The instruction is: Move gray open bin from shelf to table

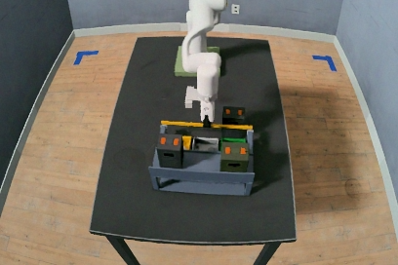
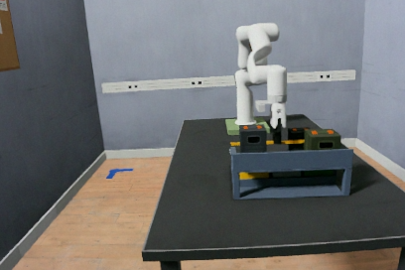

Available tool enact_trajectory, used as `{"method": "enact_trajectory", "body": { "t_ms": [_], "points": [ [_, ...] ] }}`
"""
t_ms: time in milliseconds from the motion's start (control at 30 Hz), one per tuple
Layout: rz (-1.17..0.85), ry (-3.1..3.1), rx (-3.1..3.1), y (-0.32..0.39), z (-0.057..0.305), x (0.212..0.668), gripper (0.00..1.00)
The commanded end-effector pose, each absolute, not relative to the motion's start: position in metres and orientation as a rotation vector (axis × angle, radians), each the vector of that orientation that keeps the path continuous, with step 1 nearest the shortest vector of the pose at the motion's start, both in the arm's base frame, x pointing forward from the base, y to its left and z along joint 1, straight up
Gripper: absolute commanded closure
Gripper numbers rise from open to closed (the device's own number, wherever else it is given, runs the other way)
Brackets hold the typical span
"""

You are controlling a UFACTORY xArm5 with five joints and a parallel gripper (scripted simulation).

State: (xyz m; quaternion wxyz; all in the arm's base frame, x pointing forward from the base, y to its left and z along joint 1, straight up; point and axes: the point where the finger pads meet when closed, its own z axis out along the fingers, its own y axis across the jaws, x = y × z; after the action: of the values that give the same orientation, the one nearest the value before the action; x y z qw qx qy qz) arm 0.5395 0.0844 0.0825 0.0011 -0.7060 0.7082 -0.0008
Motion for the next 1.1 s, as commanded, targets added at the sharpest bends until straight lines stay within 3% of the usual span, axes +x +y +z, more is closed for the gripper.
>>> {"method": "enact_trajectory", "body": {
  "t_ms": [0,767,1067],
  "points": [
    [-0.012,2.222,-2.215,0.085,0.092,0.541,1.0],
    [-0.012,2.222,-2.215,0.085,0.144,0.541,1.0],
    [-0.012,2.222,-2.215,0.085,0.144,0.528,1.0]
  ]
}}
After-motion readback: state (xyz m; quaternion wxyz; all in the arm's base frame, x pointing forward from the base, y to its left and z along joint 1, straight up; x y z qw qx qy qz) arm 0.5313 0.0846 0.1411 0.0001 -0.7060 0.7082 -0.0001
